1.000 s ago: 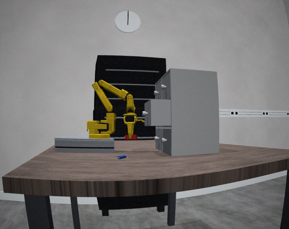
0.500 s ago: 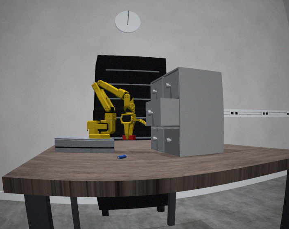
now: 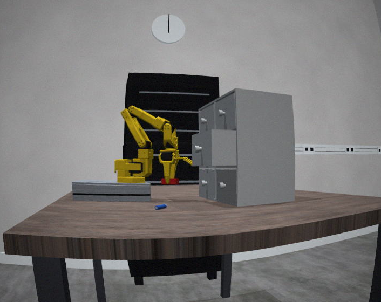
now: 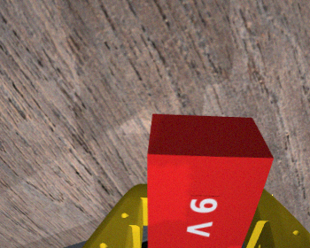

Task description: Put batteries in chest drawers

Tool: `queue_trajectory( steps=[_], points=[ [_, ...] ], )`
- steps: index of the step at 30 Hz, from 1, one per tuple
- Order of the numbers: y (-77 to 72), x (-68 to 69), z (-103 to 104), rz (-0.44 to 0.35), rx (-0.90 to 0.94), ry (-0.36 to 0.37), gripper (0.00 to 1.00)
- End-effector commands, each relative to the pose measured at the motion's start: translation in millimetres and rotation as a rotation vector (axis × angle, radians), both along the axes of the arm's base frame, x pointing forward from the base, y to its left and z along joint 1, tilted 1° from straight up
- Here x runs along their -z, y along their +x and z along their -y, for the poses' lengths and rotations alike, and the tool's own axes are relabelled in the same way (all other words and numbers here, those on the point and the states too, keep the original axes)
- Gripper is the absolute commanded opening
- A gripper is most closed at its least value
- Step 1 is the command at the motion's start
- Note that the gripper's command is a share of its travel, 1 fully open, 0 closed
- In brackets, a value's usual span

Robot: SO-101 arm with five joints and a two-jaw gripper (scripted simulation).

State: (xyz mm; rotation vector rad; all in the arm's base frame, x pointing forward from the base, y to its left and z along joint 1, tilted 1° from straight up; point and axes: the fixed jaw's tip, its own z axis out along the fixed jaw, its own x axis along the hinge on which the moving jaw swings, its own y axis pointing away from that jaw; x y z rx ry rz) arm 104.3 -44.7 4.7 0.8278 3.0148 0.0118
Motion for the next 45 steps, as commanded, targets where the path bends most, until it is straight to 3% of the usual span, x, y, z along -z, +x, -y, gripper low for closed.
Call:
queue_trajectory(
  steps=[1, 13, 19, 32, 45],
  points=[
    [-4.1, -7.5, 11, 0.028, 0.088, -0.029, 0.00],
    [-4.2, -37.7, 12, 0.194, 0.090, -0.127, 0.00],
    [-6.1, -45.5, 10, 0.248, 0.091, -0.159, 0.00],
    [-6.1, -45.5, 10, 0.248, 0.091, -0.159, 0.00],
    [-6.6, -92.1, 11, 0.508, 0.090, -0.318, 0.00]
  ],
)
